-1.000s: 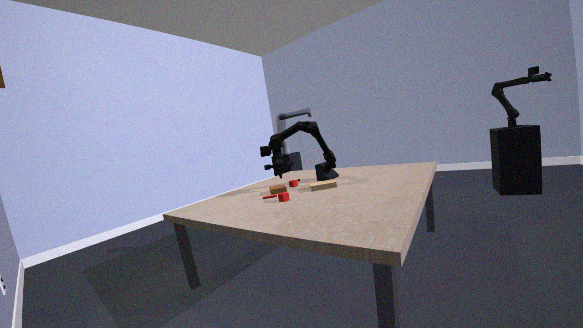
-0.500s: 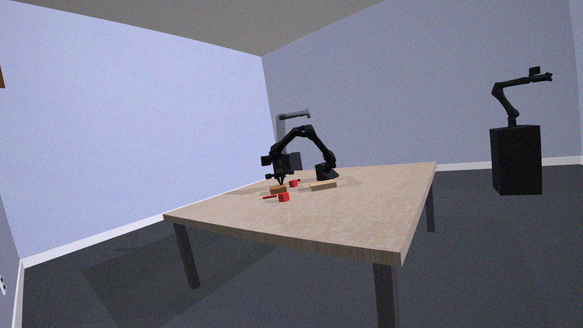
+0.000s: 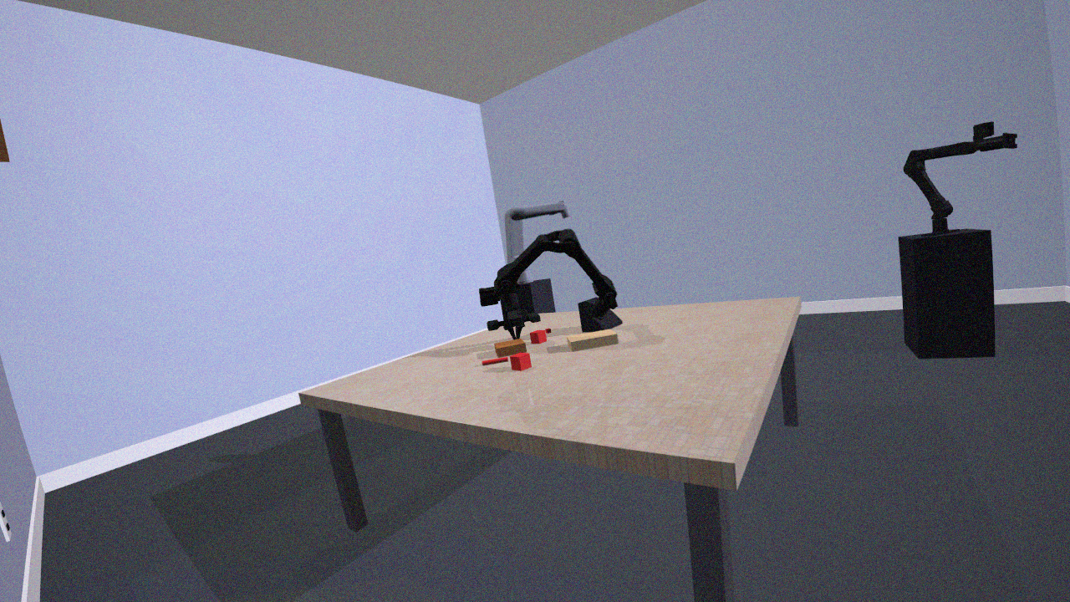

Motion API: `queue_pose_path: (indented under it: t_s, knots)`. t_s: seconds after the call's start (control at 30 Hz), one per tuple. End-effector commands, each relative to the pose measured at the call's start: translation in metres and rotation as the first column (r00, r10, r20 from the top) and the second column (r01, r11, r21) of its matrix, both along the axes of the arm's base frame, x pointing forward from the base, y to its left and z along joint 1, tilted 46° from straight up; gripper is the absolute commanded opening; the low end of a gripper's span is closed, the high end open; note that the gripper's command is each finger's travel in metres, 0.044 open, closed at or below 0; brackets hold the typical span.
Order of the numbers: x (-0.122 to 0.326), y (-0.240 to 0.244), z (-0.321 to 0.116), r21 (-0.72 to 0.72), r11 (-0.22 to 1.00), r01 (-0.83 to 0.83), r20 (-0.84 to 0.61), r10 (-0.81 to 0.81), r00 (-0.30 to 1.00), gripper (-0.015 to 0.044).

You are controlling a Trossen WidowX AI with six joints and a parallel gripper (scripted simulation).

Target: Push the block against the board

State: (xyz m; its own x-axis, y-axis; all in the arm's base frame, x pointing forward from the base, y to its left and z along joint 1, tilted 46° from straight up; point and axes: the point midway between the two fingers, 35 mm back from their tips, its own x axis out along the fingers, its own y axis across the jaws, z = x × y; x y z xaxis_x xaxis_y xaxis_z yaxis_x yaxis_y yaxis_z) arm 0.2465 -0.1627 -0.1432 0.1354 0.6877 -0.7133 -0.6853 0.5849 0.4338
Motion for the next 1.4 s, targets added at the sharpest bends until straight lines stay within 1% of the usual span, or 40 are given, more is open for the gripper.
queue_pose_path:
  t_s: [0.0,1.37]
  knots:
    - [0.004,0.002,0.002,0.001,1.000,0.002,0.000,-0.002,1.000,0.0000]
    - [0.033,0.017,0.023,0.001,1.000,0.003,0.001,-0.003,1.000,0.0000]
